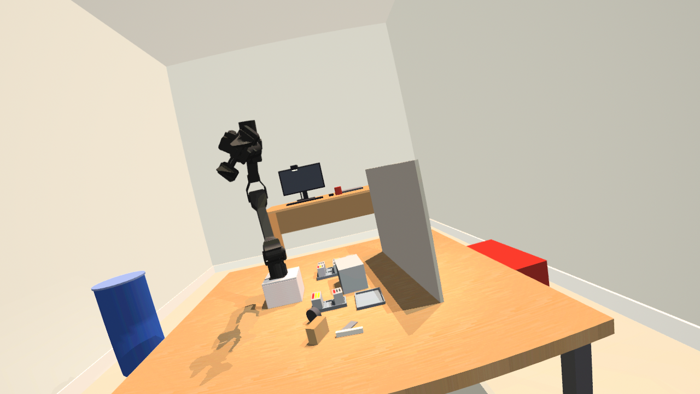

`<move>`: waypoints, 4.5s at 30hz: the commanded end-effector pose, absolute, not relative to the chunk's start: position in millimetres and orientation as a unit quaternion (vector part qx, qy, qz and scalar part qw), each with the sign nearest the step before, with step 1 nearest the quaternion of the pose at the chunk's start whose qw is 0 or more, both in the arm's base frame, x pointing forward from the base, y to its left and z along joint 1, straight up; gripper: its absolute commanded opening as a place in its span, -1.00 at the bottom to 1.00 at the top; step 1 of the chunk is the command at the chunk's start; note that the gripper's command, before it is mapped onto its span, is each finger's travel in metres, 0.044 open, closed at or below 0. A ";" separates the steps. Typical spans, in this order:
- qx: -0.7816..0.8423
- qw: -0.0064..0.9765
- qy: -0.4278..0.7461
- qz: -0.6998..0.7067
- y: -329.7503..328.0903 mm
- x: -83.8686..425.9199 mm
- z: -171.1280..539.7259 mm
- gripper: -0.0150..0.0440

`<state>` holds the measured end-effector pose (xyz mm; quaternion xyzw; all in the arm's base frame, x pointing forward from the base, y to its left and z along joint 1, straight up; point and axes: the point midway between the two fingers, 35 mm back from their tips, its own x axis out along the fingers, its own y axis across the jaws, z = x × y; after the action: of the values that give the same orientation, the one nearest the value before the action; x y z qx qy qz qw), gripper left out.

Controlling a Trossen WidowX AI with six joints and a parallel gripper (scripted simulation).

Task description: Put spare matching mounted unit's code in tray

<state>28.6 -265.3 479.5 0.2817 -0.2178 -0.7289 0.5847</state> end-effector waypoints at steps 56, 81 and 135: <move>-0.063 0.718 0.690 0.067 39.4 372.3 144.6 1.00; -0.539 0.471 0.446 0.537 195.3 221.4 78.0 1.00; -0.539 0.471 0.447 0.537 201.3 223.8 -7.3 0.53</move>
<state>227.7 204.3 3.1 0.5396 -0.4399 -0.5353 -0.4782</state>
